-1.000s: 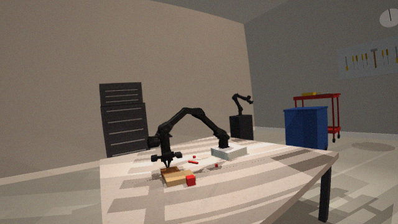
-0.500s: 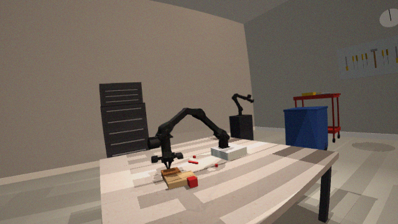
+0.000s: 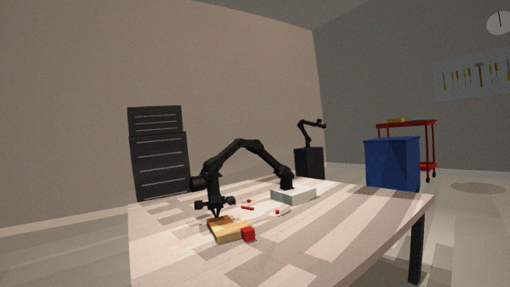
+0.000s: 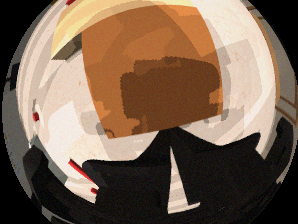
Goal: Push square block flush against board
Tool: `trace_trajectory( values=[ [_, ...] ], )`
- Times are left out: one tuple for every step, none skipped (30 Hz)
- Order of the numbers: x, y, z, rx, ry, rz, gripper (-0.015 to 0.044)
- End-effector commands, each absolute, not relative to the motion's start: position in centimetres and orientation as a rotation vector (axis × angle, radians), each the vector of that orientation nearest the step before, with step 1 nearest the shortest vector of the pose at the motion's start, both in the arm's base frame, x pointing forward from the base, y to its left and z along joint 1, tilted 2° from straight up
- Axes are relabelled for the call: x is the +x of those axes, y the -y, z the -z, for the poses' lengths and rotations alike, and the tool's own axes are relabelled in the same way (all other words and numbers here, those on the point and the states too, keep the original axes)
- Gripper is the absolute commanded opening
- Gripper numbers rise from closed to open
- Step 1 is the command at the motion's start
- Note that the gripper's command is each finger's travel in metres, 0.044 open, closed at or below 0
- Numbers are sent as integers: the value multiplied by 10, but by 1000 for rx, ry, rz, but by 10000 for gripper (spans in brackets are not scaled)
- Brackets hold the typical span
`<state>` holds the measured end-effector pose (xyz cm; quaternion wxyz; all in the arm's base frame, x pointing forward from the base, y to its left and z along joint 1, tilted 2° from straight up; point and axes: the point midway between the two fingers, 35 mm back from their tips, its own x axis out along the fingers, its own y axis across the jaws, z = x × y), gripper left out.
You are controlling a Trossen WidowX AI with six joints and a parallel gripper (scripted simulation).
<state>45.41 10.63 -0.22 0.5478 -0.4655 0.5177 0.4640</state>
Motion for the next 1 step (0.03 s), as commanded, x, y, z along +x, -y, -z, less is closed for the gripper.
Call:
trace_trajectory(
  values=[
    [452, -102, 6, -1098, -1228, -1111, 0]
  ],
)
